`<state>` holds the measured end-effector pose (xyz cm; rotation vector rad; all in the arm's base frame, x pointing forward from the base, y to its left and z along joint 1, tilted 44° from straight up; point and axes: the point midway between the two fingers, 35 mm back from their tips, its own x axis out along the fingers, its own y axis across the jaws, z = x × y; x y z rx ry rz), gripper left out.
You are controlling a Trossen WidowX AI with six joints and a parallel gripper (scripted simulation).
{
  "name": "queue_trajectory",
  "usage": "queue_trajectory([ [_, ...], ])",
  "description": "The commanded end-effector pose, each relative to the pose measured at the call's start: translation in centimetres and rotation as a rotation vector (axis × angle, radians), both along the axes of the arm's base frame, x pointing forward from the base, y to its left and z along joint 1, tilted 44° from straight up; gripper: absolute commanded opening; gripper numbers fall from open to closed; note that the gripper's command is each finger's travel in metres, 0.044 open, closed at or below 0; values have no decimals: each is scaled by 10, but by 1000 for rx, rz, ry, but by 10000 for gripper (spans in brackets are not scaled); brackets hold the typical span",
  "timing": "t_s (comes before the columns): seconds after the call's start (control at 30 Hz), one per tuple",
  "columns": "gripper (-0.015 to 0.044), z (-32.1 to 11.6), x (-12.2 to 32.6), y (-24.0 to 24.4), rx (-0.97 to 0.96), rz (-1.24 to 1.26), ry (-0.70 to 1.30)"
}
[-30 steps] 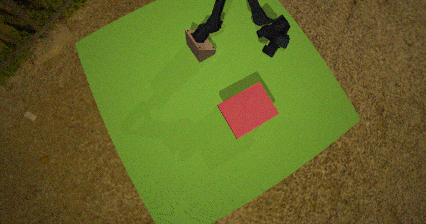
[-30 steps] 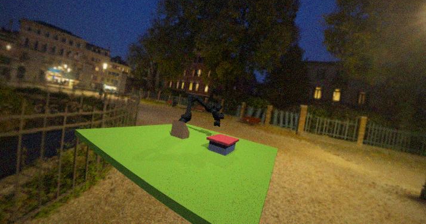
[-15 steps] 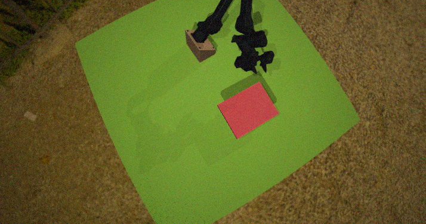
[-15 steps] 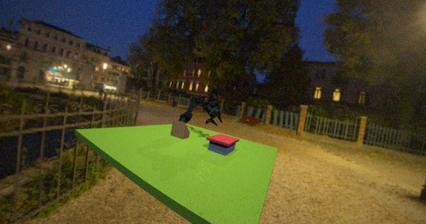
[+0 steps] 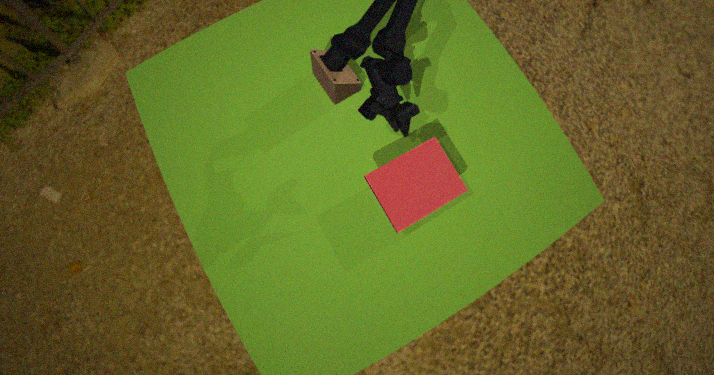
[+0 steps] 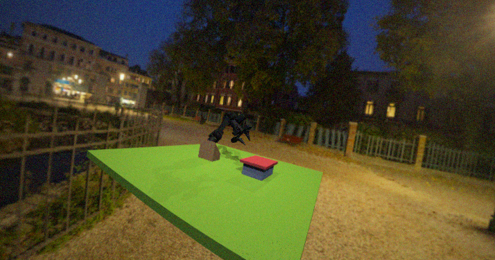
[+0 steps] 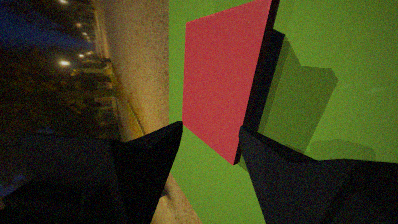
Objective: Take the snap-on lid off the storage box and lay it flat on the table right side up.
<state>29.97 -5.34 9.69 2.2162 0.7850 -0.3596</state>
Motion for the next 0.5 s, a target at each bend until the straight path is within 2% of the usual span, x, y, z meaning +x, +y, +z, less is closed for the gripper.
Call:
queue_trajectory([
  [0.0, 235, -6, -3, -1, 15, -16, 23],
  [0.2, 235, -7, -3, 0, 15, -16, 23],
  [0.37, 235, -46, -1, 37, 16, -15, 23],
  [0.47, 235, -50, -3, 43, 18, -16, 21],
])
